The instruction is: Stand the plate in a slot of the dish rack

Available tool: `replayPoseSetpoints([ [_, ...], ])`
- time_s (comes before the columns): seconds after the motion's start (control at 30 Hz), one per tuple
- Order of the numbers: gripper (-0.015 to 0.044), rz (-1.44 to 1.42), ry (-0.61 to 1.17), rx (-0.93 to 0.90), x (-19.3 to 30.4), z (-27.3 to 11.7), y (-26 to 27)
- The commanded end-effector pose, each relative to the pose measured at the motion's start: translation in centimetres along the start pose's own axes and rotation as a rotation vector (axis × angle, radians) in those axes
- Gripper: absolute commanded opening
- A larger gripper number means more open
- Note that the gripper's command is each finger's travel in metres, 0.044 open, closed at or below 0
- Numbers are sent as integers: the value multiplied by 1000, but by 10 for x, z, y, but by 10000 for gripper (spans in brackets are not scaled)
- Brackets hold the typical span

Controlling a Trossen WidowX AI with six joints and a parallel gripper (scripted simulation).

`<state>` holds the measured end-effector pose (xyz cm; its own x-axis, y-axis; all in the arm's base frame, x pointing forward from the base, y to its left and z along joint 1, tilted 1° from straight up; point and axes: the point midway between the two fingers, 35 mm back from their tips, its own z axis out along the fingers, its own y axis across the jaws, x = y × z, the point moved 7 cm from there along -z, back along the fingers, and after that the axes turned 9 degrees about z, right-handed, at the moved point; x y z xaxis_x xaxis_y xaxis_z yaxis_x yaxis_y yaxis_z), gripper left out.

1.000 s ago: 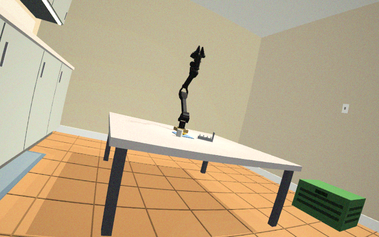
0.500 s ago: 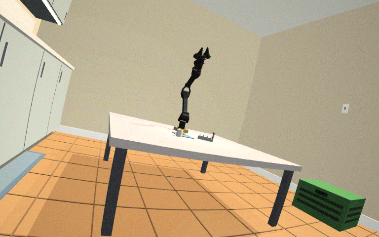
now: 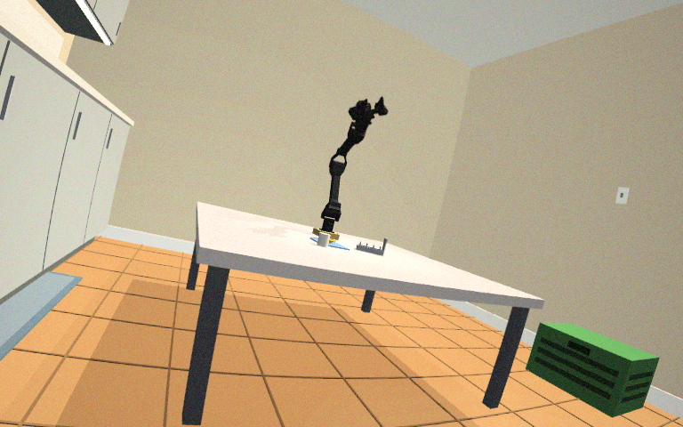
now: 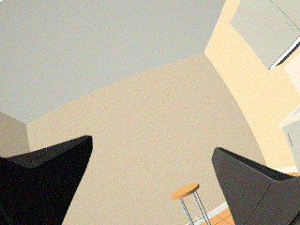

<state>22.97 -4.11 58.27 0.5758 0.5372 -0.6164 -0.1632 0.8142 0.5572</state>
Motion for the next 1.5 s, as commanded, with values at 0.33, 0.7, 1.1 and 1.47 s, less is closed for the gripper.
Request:
replayPoseSetpoints([
  [0.33,400,-235,355,254,86,15,-81],
  [0.7,400,-386,658,415,144,1,-143],
  [1.1,400,-511,1027,554,197,-35,-206],
  [1.47,400,-574,1389,640,232,-83,-254],
])
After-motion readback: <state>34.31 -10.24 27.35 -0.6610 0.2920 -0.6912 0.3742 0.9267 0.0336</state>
